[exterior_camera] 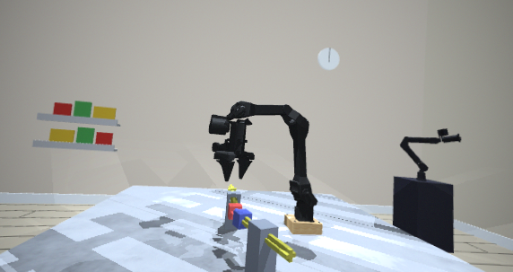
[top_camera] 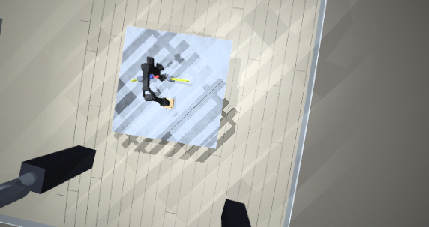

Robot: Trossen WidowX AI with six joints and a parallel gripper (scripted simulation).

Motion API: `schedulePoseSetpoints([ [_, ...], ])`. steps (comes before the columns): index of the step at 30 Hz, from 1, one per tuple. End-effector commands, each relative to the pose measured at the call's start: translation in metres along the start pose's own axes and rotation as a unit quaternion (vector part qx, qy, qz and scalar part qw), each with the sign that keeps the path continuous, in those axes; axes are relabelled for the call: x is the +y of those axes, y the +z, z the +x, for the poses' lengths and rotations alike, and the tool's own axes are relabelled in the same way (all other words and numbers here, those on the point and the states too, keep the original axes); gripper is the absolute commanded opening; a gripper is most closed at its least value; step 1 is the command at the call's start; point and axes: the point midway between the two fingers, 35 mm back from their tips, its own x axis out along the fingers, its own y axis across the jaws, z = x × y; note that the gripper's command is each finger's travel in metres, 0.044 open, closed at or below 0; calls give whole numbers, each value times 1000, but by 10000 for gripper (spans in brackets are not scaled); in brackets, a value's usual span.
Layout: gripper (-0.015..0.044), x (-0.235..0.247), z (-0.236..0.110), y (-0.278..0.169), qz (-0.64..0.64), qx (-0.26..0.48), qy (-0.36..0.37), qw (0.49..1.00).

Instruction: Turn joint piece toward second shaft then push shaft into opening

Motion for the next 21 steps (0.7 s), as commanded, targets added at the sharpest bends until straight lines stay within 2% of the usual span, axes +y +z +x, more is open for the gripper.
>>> schedulePoseSetpoints([
  [1,440,0,2,-1,51,4,2,999],
  [11,440,-1,6,0,203,9,5,979],
  [21,440,-2,10,0,350,14,7,937],
])
